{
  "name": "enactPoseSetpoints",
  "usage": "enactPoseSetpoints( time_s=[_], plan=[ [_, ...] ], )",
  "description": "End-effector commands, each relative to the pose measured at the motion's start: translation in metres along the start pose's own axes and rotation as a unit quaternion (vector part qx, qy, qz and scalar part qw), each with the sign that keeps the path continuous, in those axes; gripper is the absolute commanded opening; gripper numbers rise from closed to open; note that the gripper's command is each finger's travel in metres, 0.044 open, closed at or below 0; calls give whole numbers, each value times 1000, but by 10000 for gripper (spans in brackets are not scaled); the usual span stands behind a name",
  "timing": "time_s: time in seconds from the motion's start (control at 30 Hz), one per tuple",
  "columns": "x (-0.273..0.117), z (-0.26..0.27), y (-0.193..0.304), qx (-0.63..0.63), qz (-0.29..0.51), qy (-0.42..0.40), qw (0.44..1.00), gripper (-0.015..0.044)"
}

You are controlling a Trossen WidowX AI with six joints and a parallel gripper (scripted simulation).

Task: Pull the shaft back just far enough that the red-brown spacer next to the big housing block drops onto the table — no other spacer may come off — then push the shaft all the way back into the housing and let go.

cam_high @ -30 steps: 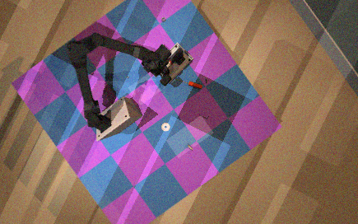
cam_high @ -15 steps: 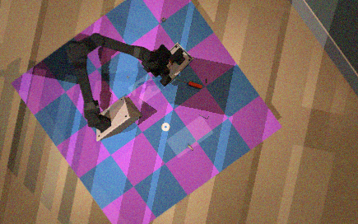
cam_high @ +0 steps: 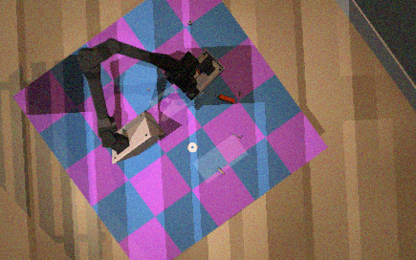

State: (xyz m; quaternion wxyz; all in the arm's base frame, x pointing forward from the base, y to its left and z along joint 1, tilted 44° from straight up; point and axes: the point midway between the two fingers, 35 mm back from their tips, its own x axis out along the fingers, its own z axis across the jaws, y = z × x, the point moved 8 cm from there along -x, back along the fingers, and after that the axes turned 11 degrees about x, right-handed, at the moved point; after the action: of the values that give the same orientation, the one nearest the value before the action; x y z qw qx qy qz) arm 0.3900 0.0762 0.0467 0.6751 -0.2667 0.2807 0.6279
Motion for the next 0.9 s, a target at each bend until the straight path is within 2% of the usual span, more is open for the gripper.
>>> enactPoseSetpoints(
  time_s=[0.0,0.87],
  plan=[
    [0,0,0,0,0,0,1000,0],
    [0,-3,16,1,1,1,1000,0]
  ],
)
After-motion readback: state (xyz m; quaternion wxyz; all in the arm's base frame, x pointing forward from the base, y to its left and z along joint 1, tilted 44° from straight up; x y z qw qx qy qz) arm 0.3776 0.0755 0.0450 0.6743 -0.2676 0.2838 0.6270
